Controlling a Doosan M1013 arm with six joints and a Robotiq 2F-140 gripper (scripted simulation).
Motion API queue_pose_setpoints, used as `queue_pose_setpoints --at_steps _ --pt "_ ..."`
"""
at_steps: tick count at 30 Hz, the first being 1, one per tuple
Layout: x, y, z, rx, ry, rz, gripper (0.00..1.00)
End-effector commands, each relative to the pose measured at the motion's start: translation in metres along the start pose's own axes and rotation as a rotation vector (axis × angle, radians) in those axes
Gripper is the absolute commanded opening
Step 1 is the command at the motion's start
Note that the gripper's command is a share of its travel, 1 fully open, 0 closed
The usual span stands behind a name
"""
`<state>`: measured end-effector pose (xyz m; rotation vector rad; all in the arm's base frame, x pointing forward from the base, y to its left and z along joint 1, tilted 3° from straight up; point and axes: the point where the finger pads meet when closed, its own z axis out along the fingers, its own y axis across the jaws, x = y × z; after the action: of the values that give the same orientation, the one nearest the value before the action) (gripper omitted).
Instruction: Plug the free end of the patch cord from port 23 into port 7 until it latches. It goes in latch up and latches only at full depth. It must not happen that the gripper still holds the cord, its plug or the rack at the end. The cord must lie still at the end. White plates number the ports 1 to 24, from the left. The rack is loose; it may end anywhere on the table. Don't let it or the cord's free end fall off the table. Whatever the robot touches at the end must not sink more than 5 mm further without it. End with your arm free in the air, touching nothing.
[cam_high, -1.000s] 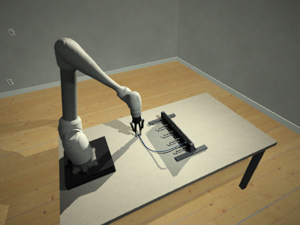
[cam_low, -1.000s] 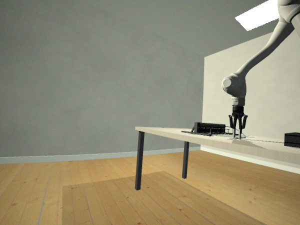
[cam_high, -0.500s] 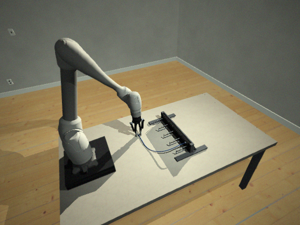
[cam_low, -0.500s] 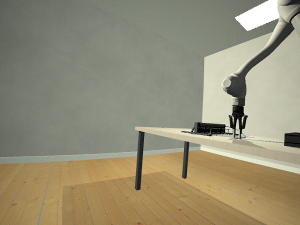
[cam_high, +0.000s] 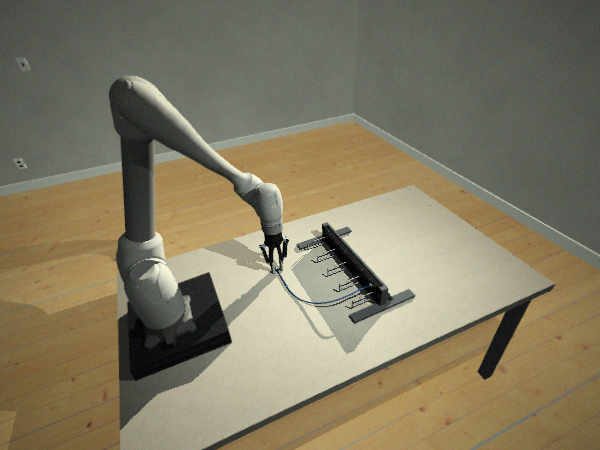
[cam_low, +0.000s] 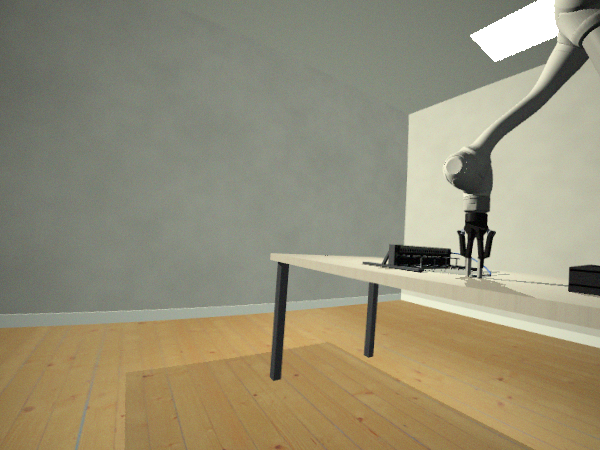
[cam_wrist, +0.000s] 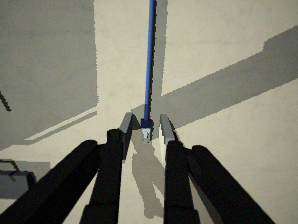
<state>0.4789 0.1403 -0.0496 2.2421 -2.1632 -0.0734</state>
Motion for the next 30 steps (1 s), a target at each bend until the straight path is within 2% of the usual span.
queue_pose_setpoints --at_steps 1,20,21,30 --pt "-0.0001 0.0 -0.0001 0.0 0.0 0.0 0.22" --pt "-0.0001 0.0 -0.0001 0.0 0.0 0.0 0.22" --pt "-0.0001 0.0 -0.0001 0.0 0.0 0.0 0.0" --pt "-0.0001 0.0 -0.0001 0.0 0.0 0.0 0.0"
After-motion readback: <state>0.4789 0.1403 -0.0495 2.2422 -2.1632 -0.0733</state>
